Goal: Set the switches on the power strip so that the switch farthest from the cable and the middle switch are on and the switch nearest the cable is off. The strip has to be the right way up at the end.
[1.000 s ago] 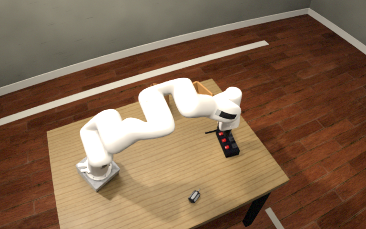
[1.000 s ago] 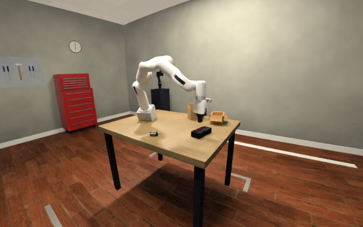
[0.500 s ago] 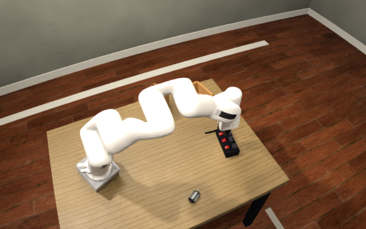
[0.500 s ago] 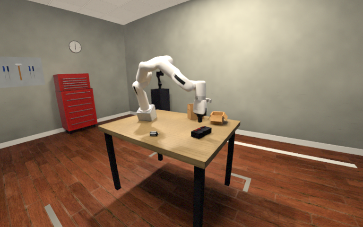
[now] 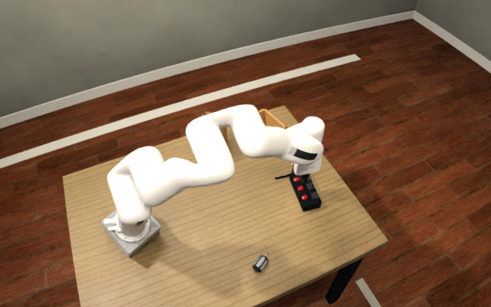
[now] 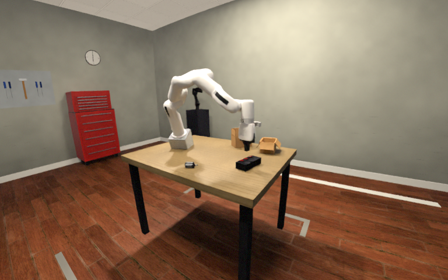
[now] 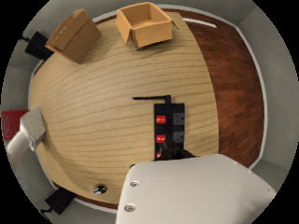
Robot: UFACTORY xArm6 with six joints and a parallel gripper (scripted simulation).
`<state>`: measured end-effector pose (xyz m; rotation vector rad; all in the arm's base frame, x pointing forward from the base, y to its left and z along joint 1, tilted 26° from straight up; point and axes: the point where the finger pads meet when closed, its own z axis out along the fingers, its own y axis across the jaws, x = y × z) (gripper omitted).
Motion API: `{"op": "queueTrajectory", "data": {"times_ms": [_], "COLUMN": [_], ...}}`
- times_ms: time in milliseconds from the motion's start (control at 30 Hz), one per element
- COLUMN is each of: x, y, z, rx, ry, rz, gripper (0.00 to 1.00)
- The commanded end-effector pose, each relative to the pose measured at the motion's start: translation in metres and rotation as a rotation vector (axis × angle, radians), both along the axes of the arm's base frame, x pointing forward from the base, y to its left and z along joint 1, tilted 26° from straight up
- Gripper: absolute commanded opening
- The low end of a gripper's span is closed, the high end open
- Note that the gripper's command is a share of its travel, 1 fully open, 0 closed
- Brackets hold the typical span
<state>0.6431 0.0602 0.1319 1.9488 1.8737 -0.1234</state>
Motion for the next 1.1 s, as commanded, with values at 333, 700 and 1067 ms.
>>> {"op": "queueTrajectory", "data": {"times_ms": [333,700,1067], "x": [0.002,0.005,0.010], "y": [0.000,-0.004,-0.011], "z": [0.000,-0.010,-0.025], "rx": [-0.002,-0.004,-0.004], "ry": [0.001,0.004,0.004], "rz": [0.015,0.022,0.022], "gripper": [0.00,0.00,0.00]}}
